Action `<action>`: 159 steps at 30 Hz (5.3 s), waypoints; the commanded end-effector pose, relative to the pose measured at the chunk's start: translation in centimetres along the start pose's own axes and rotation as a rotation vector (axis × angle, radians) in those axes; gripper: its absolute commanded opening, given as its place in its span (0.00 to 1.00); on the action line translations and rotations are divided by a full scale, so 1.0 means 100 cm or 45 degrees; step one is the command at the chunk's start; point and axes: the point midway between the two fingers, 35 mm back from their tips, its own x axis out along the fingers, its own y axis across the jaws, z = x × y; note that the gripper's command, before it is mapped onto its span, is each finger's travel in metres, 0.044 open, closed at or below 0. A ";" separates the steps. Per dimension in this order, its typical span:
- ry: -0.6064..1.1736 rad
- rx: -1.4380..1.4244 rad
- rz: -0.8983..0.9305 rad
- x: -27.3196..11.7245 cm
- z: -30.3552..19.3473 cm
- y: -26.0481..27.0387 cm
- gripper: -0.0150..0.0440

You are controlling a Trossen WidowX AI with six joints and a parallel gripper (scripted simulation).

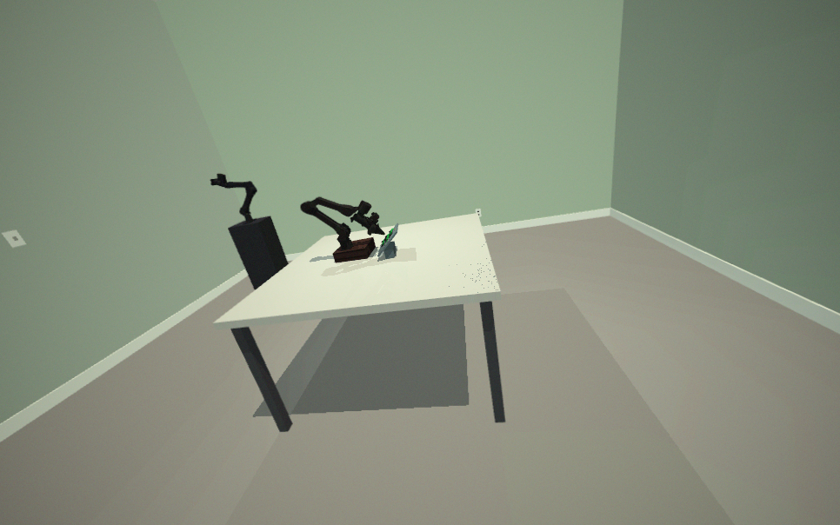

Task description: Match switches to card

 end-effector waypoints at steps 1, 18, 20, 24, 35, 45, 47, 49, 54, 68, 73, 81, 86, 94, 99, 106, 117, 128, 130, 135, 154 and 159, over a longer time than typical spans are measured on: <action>0.017 0.010 -0.003 0.007 -0.005 0.000 0.25; 0.017 0.010 -0.003 0.010 -0.005 0.000 0.25; 0.017 0.010 -0.003 0.010 -0.005 0.000 0.25; 0.017 0.010 -0.003 0.010 -0.005 0.000 0.25; 0.017 0.010 -0.003 0.010 -0.005 0.000 0.25; 0.017 0.010 -0.003 0.011 -0.005 0.000 0.25; 0.017 0.010 -0.003 0.011 -0.005 0.000 0.25; 0.017 0.010 -0.003 0.012 -0.005 0.000 0.25; 0.017 0.010 -0.003 0.012 -0.005 0.000 0.25; 0.017 0.010 -0.003 0.014 -0.005 0.000 0.25; 0.017 0.010 -0.003 0.015 -0.005 0.000 0.25; 0.017 0.010 -0.003 0.016 -0.005 0.000 0.25; 0.033 0.005 -0.001 -0.015 0.001 -0.001 0.25; 0.054 0.010 -0.003 -0.050 -0.002 0.000 0.25; 0.058 0.008 -0.005 -0.049 -0.002 -0.018 0.25; 0.027 0.007 -0.006 -0.022 -0.003 -0.026 0.25; 0.019 0.007 -0.006 -0.007 -0.005 -0.026 0.25; 0.018 0.007 -0.006 0.003 -0.005 -0.026 0.25; 0.018 0.007 -0.006 0.006 -0.005 -0.026 0.25; 0.018 0.007 -0.006 0.010 -0.005 -0.026 0.25; 0.018 0.007 -0.006 0.010 -0.005 -0.026 0.25; 0.018 0.007 -0.006 0.010 -0.005 -0.026 0.25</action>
